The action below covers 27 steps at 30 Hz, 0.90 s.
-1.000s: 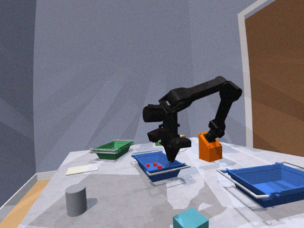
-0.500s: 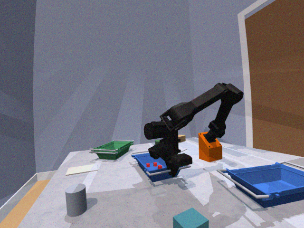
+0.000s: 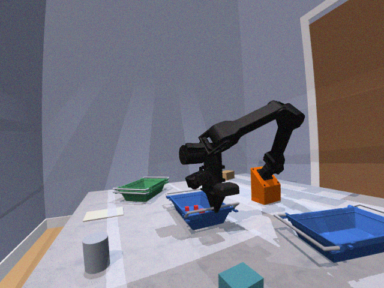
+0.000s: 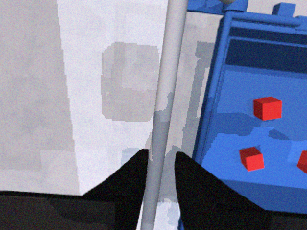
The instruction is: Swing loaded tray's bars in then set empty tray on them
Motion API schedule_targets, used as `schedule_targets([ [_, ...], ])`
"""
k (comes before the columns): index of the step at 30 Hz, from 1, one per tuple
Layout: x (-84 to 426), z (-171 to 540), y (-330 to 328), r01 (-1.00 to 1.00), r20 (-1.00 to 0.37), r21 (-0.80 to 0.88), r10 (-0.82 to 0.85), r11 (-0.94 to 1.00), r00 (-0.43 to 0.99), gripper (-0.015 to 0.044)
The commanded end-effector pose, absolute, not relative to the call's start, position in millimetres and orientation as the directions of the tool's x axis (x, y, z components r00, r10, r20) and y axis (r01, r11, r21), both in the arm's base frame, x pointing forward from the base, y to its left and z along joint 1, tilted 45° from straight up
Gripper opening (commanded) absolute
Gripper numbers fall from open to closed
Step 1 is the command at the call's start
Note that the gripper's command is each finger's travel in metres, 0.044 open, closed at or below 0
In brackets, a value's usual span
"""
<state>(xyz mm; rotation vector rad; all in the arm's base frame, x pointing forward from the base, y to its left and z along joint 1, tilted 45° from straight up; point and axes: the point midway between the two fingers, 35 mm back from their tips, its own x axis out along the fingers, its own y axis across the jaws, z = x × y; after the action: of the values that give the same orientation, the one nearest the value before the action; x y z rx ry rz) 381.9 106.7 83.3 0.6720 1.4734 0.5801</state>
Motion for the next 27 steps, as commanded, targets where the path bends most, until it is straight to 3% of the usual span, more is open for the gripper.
schedule_targets([
  [1, 382, 74, 92, 0.061, -0.711, 0.703, 0.702, 0.709, 0.029, 0.0080],
  [16, 380, 29, 75, 0.061, -0.712, 0.702, 0.702, 0.710, 0.029, 0.0080],
  [27, 380, 65, 46, 0.061, -0.713, 0.701, 0.700, 0.711, 0.029, 0.0080],
])
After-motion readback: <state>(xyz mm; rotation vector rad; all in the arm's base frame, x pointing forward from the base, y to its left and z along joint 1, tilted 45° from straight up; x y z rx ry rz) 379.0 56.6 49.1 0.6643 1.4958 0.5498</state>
